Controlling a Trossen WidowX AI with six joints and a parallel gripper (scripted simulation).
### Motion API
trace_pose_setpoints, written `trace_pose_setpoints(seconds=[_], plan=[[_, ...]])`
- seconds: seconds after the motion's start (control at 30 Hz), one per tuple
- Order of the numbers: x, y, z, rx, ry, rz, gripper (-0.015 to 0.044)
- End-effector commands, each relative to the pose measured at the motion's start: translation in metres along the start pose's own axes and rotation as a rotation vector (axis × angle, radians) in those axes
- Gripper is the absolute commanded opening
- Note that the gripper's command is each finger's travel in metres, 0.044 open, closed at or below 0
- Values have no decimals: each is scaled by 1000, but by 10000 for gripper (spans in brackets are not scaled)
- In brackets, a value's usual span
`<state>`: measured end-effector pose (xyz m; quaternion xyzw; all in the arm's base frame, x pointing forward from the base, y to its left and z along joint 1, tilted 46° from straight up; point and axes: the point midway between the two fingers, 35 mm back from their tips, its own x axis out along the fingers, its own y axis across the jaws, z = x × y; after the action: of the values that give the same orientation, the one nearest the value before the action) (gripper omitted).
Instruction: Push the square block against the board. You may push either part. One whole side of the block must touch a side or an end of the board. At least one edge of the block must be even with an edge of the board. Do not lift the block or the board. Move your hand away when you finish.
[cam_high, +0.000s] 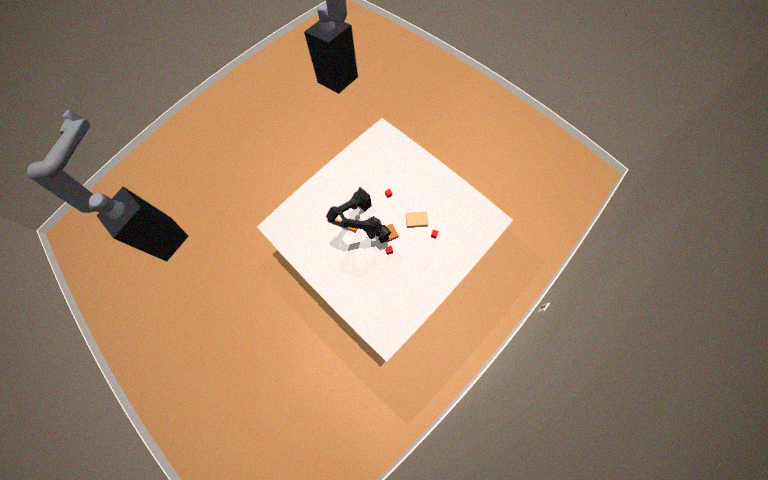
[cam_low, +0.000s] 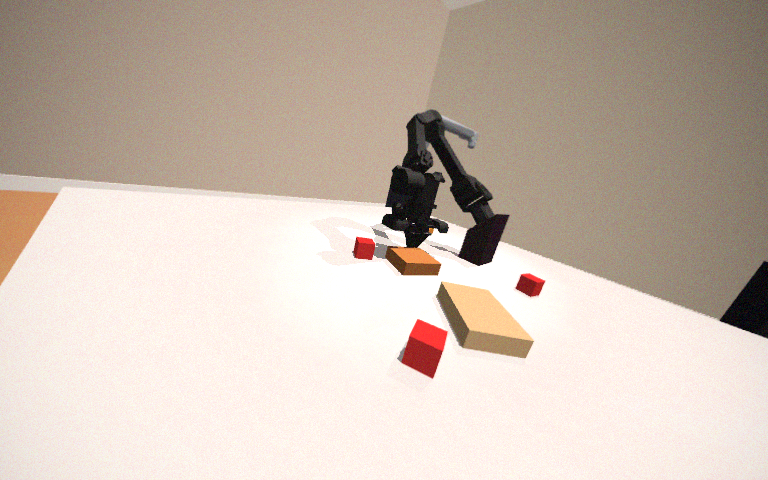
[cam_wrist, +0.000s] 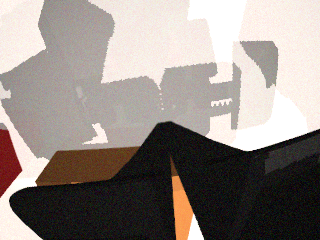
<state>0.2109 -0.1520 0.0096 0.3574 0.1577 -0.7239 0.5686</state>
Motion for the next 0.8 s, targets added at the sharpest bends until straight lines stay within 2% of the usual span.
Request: trace_pose_setpoints(seconds=[0.0, 0.77], plan=[[0, 1, -5, 1, 3, 0, 0], [0, 5, -20, 1, 4, 0, 0]])
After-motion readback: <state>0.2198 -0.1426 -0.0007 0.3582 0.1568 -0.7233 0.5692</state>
